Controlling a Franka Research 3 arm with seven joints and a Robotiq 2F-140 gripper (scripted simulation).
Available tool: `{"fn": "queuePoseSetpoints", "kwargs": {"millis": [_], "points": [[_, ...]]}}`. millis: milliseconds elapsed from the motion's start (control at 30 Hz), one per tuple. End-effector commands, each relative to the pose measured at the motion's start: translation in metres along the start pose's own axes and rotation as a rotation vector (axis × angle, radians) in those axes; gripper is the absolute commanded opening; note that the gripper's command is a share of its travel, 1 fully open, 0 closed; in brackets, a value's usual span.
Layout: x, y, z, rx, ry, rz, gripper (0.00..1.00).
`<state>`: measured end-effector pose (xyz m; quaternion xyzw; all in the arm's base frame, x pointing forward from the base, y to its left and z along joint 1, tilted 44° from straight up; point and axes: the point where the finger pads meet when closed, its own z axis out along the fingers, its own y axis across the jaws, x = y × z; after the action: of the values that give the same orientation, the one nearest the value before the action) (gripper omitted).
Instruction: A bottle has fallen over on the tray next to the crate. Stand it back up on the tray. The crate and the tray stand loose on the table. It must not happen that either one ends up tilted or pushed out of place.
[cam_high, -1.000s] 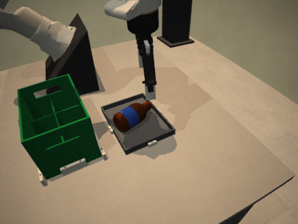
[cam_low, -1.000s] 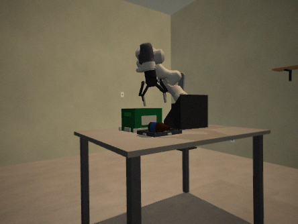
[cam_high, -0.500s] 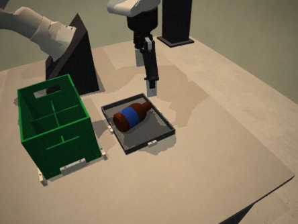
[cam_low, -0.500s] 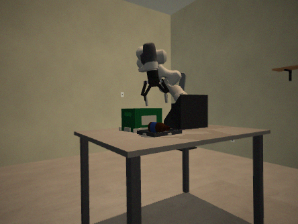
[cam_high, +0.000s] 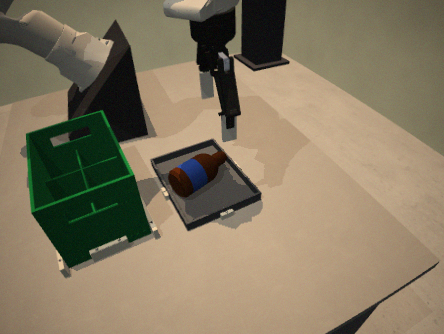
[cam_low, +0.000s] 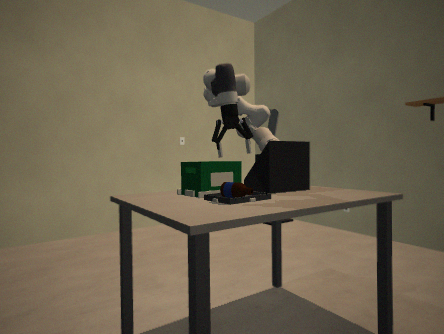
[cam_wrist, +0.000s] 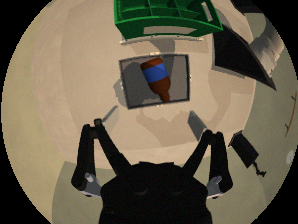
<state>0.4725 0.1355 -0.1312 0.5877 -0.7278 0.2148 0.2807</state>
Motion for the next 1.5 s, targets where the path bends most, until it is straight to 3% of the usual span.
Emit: {"fn": "queuePoseSetpoints", "kwargs": {"millis": [0,33,67,700,733,1100,1233,1467], "points": [[0.000,0.000,-0.001,0.003,-0.001,-0.016,1.00],[0.000,0.000,-0.001,0.003,-0.001,-0.016,1.00],[-0.003,0.015,0.000,0.030,0.017,-0.140,1.00],[-0.003,0.015,0.000,0.030,0.017,-0.140,1.00],[-0.004,0.028,0.001,0.053,0.034,-0.243,1.00],[-0.004,0.028,0.001,0.053,0.034,-0.243,1.00],[-0.007,0.054,0.002,0.097,0.069,-0.450,1.00],[-0.007,0.055,0.002,0.099,0.071,-0.461,1.00]]}}
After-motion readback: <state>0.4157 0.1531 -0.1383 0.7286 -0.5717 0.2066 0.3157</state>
